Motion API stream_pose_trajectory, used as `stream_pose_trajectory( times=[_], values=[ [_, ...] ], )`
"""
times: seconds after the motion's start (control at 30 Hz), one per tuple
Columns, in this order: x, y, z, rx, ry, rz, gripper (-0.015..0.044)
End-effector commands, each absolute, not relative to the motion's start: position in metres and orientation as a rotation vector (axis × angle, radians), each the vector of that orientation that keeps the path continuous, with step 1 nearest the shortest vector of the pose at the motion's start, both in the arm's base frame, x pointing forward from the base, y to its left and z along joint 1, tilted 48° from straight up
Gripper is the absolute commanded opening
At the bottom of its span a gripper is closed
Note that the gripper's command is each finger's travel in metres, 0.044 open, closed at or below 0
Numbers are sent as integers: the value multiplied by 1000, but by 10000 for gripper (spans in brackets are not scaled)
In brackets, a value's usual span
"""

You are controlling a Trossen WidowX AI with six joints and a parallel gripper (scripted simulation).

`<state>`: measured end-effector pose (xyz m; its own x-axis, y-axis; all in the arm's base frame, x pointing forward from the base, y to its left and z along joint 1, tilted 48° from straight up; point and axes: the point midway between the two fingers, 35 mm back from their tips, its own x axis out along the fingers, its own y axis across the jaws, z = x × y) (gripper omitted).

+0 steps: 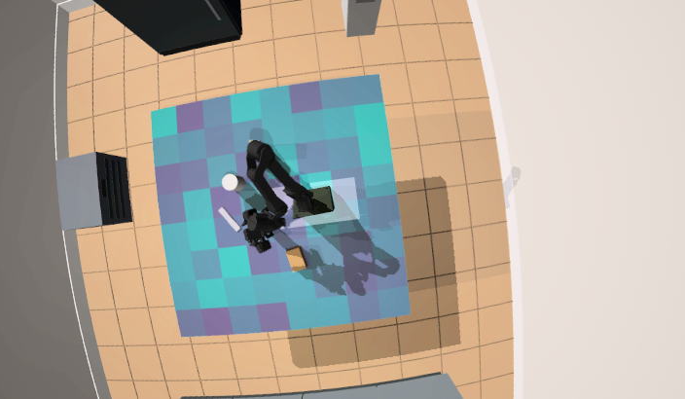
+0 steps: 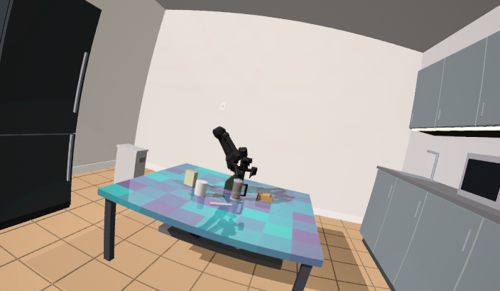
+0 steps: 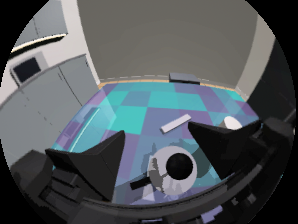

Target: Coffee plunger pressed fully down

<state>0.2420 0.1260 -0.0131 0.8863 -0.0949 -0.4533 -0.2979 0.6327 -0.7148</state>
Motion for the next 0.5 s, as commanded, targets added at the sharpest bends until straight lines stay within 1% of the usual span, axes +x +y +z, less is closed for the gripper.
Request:
stream_pose_trajectory(
  times=[0.0, 0.17, 0.37, 0.47],
  values=[
    [242, 141, -5, -881, 465, 148, 440],
    [229, 153, 9, -879, 500, 137, 440],
    [203, 158, 49, -892, 508, 105, 440],
    [200, 157, 54, -894, 505, 102, 440]
  ],
)
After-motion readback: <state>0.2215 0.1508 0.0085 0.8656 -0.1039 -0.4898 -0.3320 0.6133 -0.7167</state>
